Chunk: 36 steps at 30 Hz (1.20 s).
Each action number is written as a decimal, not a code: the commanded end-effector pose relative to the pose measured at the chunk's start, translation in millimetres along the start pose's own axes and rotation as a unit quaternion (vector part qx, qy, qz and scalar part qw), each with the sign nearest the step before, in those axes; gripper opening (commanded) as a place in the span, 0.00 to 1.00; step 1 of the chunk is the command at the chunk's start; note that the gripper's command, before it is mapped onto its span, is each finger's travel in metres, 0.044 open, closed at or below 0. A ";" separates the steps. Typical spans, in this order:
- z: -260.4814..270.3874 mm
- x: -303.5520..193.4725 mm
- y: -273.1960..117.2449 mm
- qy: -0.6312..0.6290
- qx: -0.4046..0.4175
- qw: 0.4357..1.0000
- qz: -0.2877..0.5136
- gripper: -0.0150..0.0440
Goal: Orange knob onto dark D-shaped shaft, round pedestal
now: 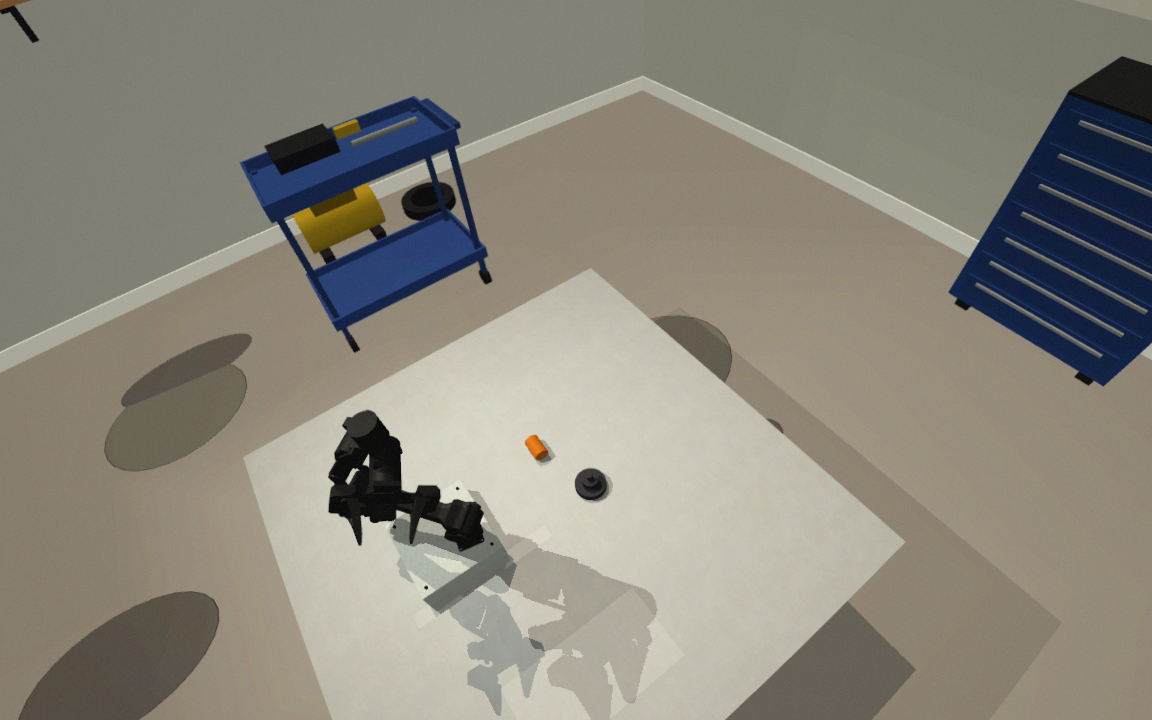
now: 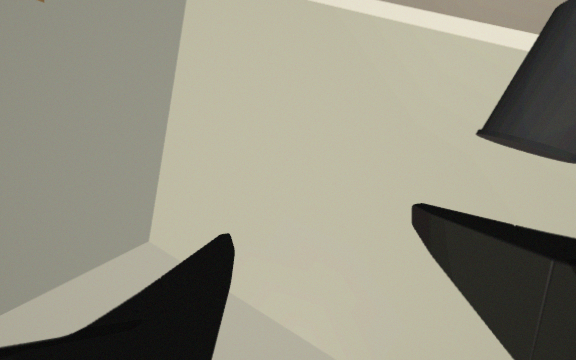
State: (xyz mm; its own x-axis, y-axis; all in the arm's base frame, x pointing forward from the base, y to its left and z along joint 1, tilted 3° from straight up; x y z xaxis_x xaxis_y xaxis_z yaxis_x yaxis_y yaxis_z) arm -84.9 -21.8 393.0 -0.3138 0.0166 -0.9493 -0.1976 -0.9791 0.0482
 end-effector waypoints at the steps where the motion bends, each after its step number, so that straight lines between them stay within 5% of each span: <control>1: -3.3 -1.4 1.5 -0.007 -0.006 1.000 0.000 0.98; 7: -75.9 -28.3 30.7 -0.275 -0.156 0.948 0.033 1.00; 14: -168.2 -45.3 30.2 -0.563 -0.299 0.753 0.161 1.00; 24: -274.2 -36.7 -27.9 -0.789 -0.352 0.307 0.400 1.00; 36: -345.3 8.6 -135.6 -0.716 -0.200 -0.245 0.623 1.00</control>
State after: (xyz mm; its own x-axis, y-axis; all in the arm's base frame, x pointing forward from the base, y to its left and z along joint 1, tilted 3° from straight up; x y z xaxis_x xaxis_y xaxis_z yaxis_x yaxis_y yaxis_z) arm 238.7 1.4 301.6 0.5312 -0.4677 0.7065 0.5897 -0.3947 -0.7047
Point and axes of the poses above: the point midway between the two fingers, 35 mm back from their tips, its own y axis out along the fingers, its own z axis across the jaws, x = y × z, the point moved 7 cm from there along -y, back along the fingers, and after that the axes turned 8 degrees about y, right-handed, at the moved point
